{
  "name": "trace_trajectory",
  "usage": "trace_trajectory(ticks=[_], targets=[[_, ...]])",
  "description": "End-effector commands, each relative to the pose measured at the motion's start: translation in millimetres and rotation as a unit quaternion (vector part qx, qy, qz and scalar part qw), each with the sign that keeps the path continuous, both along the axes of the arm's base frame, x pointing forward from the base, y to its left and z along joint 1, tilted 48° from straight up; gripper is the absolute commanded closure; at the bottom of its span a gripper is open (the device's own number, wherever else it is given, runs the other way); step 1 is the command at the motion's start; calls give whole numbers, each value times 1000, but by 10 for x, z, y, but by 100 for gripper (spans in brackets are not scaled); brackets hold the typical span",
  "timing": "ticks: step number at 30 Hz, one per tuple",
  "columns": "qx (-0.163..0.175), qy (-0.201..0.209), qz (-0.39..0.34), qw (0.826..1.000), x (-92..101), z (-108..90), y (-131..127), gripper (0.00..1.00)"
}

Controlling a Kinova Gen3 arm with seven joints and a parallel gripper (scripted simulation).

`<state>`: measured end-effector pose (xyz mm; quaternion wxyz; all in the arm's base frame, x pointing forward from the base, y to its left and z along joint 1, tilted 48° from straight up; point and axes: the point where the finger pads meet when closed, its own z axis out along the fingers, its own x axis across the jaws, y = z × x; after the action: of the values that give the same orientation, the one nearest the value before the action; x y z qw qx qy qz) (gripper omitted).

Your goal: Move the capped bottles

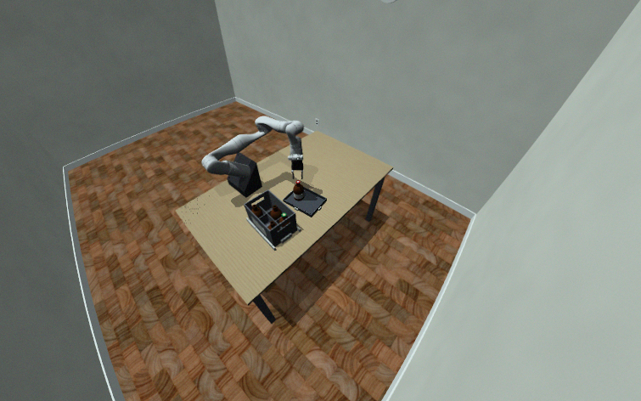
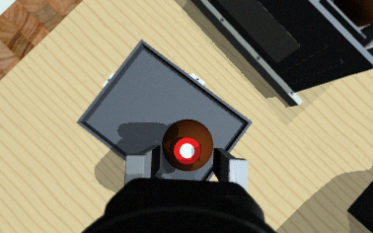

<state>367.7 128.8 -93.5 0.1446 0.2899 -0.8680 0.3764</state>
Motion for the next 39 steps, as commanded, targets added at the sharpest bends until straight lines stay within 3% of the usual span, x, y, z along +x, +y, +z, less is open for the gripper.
trace_trajectory(ticks=[1,13,16,30,33,39], targets=[[0,-1,0,1000,64,68,-27,0],[-3,-2,-3,1000,324,329,-184,0],[-1,-2,-5,1000,273,300,-164,0],[-3,-2,-3,1000,578,586,-372,0],[-1,-2,-5,1000,529,554,-346,0],[-1,-2,-4,1000,660,672,-442,0]])
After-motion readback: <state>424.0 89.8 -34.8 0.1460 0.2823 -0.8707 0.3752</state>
